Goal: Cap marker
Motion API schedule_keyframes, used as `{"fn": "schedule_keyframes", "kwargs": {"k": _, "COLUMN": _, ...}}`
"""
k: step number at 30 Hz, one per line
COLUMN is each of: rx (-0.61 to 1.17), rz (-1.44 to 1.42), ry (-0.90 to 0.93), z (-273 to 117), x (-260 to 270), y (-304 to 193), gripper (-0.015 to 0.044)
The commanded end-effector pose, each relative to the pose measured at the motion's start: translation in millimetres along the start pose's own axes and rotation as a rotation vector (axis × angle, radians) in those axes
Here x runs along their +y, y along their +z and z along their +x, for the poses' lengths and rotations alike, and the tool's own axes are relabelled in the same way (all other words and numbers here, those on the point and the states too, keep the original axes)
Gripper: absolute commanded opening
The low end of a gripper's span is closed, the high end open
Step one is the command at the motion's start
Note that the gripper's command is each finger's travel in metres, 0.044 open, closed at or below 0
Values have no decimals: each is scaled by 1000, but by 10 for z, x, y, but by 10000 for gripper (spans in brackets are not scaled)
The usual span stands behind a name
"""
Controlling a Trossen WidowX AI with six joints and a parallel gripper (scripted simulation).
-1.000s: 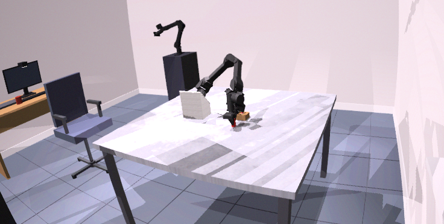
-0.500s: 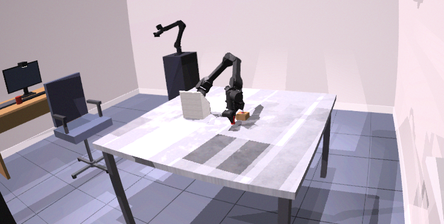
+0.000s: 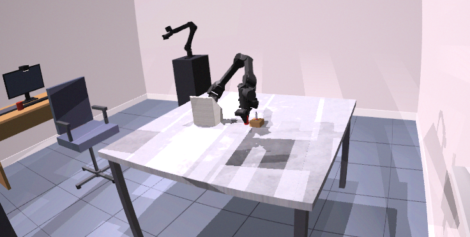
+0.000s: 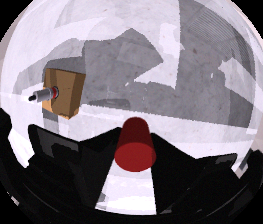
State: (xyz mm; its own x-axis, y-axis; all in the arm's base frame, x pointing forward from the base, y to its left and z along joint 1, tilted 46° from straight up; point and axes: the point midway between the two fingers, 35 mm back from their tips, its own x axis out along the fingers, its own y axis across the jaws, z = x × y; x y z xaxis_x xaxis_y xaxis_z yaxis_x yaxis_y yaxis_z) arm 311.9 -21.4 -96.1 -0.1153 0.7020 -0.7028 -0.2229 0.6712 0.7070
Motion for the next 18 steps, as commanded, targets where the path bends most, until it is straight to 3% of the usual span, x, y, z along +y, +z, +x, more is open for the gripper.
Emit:
{"fn": "schedule_keyframes", "kwargs": {"k": 1, "rx": 0, "rz": -11, "ry": -9, "z": -64, "x": 84, "y": 48, "gripper": 0}}
{"fn": "schedule_keyframes", "kwargs": {"k": 18, "rx": 0, "rz": -10, "ry": -8, "z": -288, "x": 652, "y": 178, "gripper": 0}}
